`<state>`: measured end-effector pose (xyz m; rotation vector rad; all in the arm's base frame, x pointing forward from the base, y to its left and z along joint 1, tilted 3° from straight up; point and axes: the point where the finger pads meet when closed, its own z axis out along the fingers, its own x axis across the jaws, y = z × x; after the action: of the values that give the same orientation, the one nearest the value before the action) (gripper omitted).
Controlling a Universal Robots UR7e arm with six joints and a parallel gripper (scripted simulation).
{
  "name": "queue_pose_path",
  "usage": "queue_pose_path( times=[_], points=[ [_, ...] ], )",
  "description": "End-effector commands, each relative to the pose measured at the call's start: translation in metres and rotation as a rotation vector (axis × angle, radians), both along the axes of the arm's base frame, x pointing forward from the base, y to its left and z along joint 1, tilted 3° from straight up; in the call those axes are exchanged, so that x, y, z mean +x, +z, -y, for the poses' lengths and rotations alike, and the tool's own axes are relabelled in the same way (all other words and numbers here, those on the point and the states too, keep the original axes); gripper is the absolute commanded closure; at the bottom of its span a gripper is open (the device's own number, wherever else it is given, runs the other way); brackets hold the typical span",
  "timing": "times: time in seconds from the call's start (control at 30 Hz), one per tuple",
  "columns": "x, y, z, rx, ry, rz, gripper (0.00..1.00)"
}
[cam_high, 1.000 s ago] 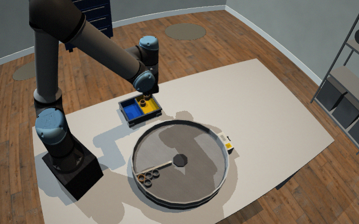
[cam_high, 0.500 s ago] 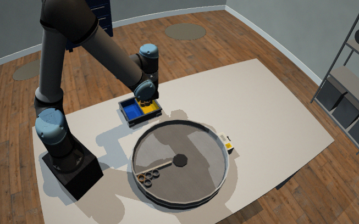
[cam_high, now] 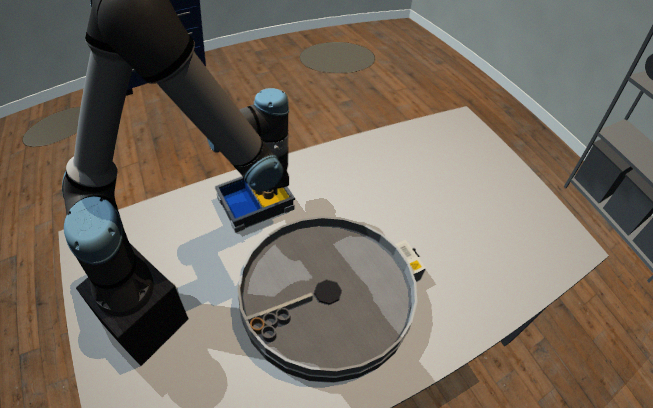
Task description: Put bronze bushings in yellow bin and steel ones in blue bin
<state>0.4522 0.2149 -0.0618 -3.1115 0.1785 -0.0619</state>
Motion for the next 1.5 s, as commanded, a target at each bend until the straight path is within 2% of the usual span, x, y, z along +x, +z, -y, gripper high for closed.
queue_pose_path(
  times=[0.0,1.47],
  points=[
    [0.001,-0.003,-0.001,0.0,0.0,0.002,1.0],
    [0.002,-0.024,-0.002,0.0,0.0,0.002,1.0]
  ],
)
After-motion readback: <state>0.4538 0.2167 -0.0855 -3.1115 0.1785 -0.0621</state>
